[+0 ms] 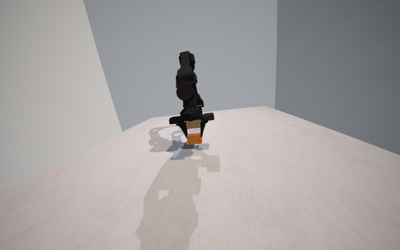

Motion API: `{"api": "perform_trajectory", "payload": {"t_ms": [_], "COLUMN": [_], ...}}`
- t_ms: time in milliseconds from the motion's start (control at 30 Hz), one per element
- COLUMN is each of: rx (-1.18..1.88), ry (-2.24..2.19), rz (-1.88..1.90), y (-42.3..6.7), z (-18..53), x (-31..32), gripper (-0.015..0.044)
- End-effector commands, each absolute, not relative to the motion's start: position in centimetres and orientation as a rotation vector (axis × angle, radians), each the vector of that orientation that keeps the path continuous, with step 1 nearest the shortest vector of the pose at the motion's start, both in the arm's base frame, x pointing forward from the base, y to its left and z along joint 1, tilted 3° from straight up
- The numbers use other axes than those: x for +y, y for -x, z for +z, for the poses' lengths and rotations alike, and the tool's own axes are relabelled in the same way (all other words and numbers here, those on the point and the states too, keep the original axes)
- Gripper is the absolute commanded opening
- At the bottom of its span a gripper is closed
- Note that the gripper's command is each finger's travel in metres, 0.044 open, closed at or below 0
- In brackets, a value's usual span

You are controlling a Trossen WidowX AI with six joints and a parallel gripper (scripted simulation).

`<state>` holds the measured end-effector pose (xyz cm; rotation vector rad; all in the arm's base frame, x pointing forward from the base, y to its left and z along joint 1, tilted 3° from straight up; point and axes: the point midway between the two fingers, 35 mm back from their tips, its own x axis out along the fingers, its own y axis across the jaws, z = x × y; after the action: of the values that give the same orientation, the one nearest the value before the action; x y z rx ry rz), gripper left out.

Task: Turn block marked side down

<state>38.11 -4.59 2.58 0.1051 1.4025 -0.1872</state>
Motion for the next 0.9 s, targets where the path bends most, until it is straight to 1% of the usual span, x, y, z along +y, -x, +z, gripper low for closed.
{"api": "perform_trajectory", "payload": {"t_ms": [0,733,867], "rx": [1.340,1.012,0.990], "ry": [-0.090,-0.058,-0.056], "rz": [-0.188,-0.196,-0.197], "y": [-37.96,-37.15,-37.03], "z": [2.25,2.05,2.10], "x": [-4.62,-4.54,-4.53], "gripper": [0.0000,0.0000,0.0000]}}
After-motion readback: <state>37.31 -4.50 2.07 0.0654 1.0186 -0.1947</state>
